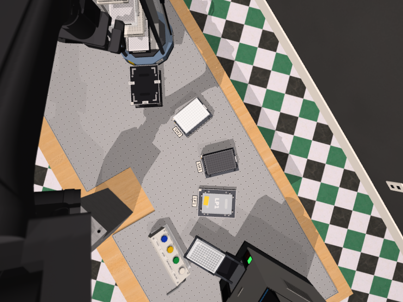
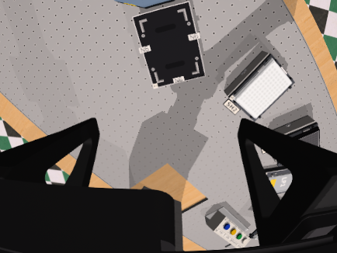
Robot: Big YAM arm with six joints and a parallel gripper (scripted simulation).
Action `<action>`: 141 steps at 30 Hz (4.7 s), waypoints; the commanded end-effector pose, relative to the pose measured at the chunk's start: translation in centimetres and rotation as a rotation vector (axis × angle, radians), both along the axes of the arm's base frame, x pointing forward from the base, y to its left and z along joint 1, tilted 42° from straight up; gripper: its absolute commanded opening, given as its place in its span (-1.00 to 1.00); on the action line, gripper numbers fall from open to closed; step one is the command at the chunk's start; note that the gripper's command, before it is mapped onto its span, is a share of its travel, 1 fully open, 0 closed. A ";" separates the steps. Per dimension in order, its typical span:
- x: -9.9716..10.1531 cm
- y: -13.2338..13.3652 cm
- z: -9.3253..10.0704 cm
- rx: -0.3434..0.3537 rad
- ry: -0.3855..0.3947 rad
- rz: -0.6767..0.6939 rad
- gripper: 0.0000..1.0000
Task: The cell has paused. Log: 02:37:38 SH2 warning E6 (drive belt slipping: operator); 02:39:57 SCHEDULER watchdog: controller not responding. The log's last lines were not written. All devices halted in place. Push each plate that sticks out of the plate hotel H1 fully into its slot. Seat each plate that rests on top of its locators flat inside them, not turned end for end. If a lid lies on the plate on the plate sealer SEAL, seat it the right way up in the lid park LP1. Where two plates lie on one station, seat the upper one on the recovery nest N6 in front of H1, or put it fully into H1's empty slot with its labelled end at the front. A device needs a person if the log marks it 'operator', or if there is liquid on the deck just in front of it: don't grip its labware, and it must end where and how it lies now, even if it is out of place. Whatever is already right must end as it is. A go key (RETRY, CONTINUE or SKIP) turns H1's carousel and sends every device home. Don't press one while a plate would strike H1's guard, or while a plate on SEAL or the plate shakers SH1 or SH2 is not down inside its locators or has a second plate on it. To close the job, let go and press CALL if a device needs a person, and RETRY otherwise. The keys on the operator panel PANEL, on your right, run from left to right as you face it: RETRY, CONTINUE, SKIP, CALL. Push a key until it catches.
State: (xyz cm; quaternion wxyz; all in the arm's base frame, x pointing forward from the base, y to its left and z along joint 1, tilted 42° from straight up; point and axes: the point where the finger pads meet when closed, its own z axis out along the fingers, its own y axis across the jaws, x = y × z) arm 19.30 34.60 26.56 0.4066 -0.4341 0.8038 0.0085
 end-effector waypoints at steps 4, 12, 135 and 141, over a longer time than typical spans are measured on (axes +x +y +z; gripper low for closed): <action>0.5 0.3 1.5 0.099 -0.102 0.088 1.00; 0.5 0.3 1.6 0.203 -0.216 0.195 1.00; 3.4 2.1 -2.6 0.540 -0.570 0.555 1.00; 5.6 4.0 -3.2 0.537 -0.586 0.547 0.80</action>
